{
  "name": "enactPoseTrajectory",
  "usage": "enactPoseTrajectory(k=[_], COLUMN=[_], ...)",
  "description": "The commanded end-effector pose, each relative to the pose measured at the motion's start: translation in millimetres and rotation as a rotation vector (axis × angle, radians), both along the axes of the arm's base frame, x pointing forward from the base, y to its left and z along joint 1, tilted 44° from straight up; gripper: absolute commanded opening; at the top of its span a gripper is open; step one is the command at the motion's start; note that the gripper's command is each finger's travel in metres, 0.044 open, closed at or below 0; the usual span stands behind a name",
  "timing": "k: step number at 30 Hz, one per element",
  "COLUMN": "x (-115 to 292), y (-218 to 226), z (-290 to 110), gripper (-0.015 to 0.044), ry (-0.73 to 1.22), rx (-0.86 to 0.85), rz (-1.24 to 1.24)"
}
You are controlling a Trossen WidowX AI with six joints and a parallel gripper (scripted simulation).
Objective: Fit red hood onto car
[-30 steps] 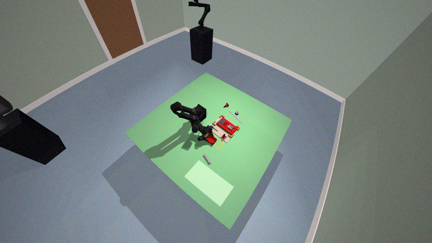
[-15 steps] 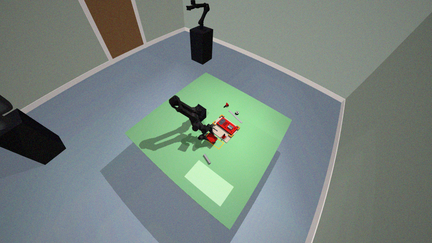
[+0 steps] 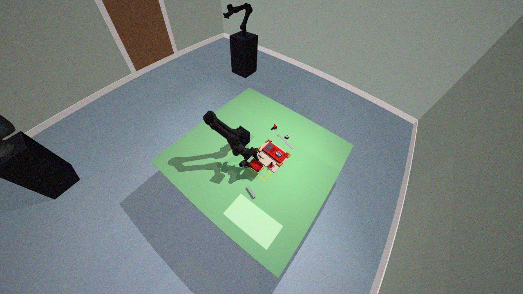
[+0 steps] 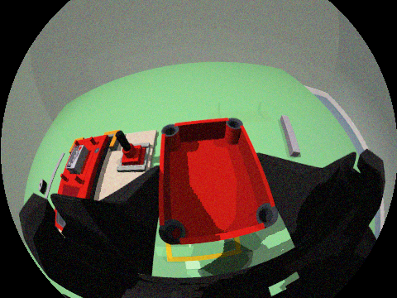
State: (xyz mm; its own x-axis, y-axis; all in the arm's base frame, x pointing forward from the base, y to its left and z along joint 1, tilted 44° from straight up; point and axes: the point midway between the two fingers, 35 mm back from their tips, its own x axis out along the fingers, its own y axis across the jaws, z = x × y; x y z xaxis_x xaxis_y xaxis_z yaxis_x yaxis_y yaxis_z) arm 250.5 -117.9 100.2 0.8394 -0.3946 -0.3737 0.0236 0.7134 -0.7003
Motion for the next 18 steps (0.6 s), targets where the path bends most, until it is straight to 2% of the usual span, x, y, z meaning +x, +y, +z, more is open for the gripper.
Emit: enactPoseTrajectory(k=[1, 8, 18], x=[-1.0, -1.3, -1.2], y=[5.5, 5.6, 5.1], z=[7.3, 6.3, 5.3], gripper=[0.0, 0.0, 0.0], ry=[-0.007, -0.026, -0.147], rx=[0.0, 0.039, 0.297], rz=[-0.001, -0.018, -0.132])
